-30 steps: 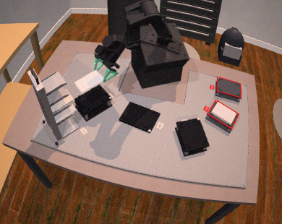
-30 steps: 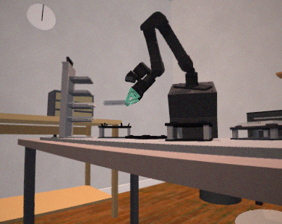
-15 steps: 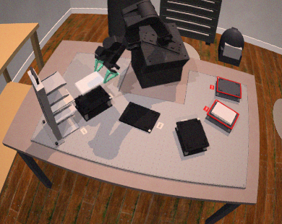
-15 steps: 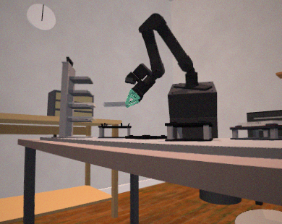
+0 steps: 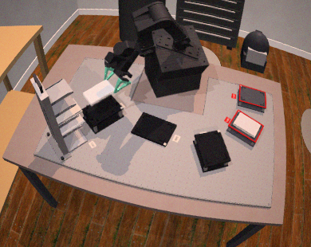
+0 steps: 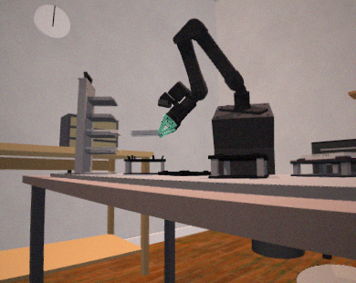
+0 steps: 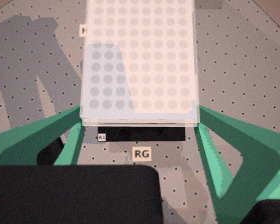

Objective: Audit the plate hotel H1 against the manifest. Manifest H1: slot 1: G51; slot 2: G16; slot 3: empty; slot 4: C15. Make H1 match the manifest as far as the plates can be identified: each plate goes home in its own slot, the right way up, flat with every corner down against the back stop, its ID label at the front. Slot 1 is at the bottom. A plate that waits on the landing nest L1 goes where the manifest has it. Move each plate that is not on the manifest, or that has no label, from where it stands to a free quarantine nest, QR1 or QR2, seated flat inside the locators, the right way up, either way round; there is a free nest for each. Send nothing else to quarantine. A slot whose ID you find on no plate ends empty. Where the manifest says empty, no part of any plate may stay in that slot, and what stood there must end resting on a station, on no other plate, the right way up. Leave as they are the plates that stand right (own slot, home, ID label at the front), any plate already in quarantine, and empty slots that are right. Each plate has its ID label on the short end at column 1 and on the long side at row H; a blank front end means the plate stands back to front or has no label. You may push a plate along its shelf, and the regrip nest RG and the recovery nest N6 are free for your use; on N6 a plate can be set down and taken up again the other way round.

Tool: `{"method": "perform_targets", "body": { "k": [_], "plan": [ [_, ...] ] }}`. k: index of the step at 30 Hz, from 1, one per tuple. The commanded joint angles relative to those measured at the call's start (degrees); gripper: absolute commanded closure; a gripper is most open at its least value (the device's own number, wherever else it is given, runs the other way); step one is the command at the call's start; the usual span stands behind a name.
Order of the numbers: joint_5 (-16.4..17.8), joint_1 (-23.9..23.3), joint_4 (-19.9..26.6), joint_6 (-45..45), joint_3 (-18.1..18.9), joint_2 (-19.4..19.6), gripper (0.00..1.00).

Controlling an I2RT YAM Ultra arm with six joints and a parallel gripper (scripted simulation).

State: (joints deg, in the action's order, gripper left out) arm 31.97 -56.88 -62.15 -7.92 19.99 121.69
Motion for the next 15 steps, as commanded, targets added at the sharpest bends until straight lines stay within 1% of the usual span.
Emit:
{"method": "perform_targets", "body": {
  "k": [1,15],
  "plan": [
    [-0.5,-0.1,-2.7,-0.2,0.2,0.0,0.14],
    [-1.1,0.6,-4.8,-0.7,0.4,2.2,0.14]
  ]
}}
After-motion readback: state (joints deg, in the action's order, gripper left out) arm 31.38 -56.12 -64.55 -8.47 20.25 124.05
